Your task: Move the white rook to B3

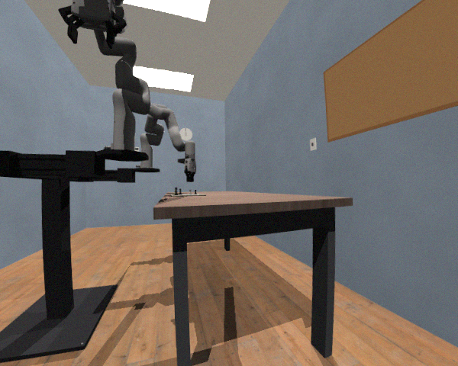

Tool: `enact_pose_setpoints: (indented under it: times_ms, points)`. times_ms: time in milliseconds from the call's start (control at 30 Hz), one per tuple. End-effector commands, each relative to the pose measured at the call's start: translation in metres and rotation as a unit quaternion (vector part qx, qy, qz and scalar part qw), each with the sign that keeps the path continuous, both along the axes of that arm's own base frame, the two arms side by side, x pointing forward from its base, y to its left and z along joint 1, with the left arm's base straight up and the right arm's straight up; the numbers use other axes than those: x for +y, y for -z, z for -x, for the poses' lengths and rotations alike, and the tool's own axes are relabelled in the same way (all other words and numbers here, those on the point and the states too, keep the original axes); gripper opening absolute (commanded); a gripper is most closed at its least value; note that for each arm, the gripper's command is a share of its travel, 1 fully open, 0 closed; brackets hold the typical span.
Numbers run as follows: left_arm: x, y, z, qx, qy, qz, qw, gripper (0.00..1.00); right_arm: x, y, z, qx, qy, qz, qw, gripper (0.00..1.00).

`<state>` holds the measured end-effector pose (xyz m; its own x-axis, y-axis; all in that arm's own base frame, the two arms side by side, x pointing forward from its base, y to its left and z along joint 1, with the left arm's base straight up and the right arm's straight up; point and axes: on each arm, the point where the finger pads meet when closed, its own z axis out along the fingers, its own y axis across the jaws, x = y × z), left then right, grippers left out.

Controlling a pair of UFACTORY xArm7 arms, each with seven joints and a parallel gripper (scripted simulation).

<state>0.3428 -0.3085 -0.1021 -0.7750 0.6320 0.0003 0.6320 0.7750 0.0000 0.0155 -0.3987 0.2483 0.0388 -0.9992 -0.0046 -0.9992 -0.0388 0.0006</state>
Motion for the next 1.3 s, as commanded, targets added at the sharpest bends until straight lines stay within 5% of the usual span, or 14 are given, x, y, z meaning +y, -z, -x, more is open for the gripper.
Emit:
enact_pose_setpoints:
  times_ms: [0,1267]
  points:
    - [-0.001,-0.001,-0.001,-0.002,0.000,0.002,1.000,0.39,-0.001,-0.002,0.000,0.000,0.000,0.002,1.000,1.00]
    - [-0.001,0.041,-0.002,-0.002,0.000,0.002,1.000,0.39,-0.001,-0.002,0.000,0.000,0.000,0.002,1.000,1.00]
